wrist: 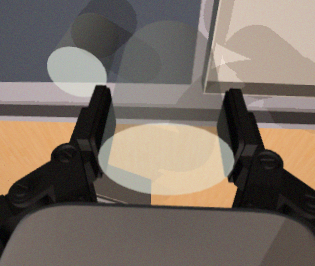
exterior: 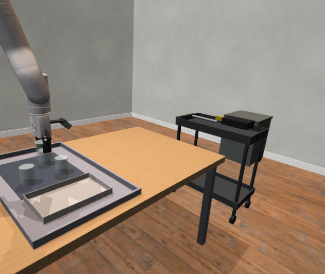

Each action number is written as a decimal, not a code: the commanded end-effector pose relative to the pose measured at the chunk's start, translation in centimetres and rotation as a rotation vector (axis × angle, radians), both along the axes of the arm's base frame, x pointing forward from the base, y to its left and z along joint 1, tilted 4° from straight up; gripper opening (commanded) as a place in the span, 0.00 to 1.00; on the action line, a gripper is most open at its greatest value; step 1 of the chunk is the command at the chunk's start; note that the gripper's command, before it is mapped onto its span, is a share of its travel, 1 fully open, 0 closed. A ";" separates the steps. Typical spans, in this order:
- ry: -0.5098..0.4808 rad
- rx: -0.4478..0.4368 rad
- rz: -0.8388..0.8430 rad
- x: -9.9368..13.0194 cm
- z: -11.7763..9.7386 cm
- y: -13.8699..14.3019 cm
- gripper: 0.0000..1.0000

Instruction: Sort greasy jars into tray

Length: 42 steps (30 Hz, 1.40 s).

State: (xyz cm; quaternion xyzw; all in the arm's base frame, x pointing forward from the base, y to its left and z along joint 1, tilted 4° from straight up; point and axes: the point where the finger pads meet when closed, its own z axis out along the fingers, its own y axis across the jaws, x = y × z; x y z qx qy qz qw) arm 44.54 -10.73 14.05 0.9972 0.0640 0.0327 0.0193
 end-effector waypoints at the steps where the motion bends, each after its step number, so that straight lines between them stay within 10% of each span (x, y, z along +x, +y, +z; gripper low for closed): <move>1: -0.002 0.002 0.001 0.6 0.1 -1.4 0.00; 42: -0.002 0.002 0.001 4.5 0.8 -12.4 0.00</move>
